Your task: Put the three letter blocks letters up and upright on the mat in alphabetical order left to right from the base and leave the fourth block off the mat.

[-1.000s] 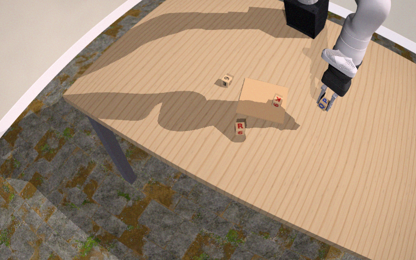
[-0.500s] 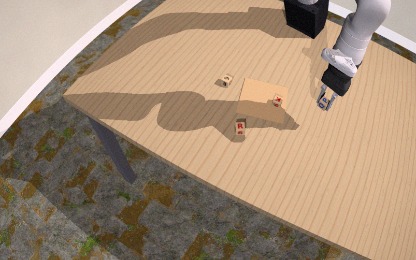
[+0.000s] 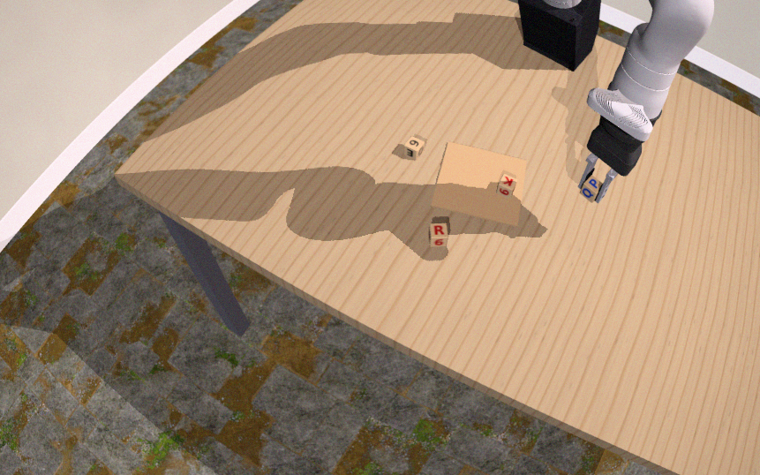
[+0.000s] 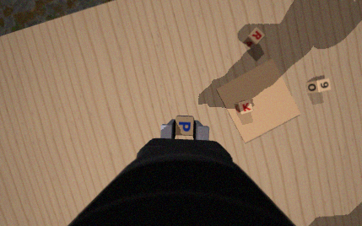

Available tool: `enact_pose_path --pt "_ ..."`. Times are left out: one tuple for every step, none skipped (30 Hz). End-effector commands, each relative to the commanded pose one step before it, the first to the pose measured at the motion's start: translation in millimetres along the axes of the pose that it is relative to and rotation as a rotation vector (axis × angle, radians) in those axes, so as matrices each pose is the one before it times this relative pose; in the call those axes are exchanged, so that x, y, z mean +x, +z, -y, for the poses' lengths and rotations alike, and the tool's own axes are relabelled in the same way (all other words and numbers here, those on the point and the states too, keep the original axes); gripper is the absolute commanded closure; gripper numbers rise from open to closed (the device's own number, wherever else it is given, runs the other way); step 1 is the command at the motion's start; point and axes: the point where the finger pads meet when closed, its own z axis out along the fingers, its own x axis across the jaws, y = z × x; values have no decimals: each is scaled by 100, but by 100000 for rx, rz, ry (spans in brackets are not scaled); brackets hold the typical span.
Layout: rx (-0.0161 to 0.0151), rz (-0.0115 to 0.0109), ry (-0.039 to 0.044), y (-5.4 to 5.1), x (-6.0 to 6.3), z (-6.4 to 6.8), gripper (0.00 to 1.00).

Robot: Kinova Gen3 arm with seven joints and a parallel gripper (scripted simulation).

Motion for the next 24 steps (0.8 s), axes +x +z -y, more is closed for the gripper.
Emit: enact_pose_path --pt "392 203 -614 -231 -202 67 51" --pt "0 0 0 0 0 0 51" --pt "0 0 0 0 0 0 51" --pt "0 0 0 0 0 0 51" --pt "0 0 0 0 0 0 51" --pt "0 0 0 0 0 0 51" --pt "0 0 0 0 0 0 51" --pt "0 0 0 0 0 0 51" --pt "0 0 0 0 0 0 51" --pt "0 0 0 0 0 0 51" --pt "0 0 0 0 0 0 51" --pt "0 0 0 0 0 0 51" --pt "0 0 0 0 0 0 51" --pt "0 0 0 0 0 0 51" --pt "0 0 0 0 0 0 51" --pt "0 0 0 0 0 0 51" --pt "0 0 0 0 0 0 51" --pt "1 0 -6 0 1 1 51" --pt "3 -2 -42 1 5 4 51" --pt "9 -4 -112 2 12 10 51" --pt "20 -2 -209 3 20 21 51" --pt "0 0 0 0 0 0 51" --pt "0 0 0 0 0 0 51" --pt "46 22 -326 3 15 42 51"
